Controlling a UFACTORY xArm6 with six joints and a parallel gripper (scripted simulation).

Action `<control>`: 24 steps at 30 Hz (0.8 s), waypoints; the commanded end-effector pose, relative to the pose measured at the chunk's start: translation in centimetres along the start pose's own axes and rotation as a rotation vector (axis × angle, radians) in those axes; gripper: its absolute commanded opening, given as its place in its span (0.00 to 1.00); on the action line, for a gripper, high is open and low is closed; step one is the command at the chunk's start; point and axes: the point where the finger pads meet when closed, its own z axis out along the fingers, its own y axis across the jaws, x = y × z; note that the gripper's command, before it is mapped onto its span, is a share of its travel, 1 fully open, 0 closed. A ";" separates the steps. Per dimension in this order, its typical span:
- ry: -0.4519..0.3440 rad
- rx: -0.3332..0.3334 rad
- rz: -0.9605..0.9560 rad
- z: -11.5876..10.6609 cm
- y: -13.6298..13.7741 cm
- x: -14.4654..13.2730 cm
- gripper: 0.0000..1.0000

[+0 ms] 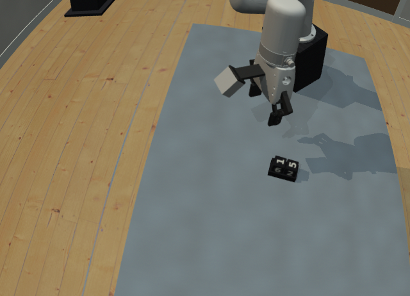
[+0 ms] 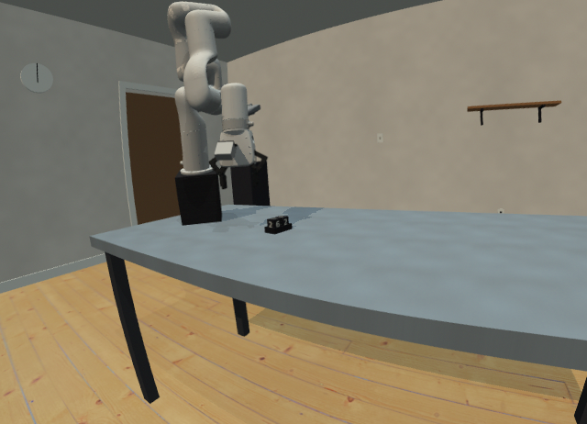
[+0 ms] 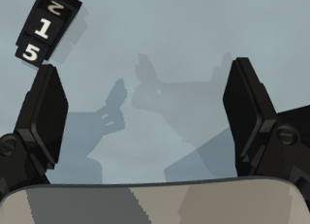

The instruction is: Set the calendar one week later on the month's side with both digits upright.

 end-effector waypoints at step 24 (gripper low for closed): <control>-0.017 0.003 -0.608 0.6 -2.8 -0.6 1.00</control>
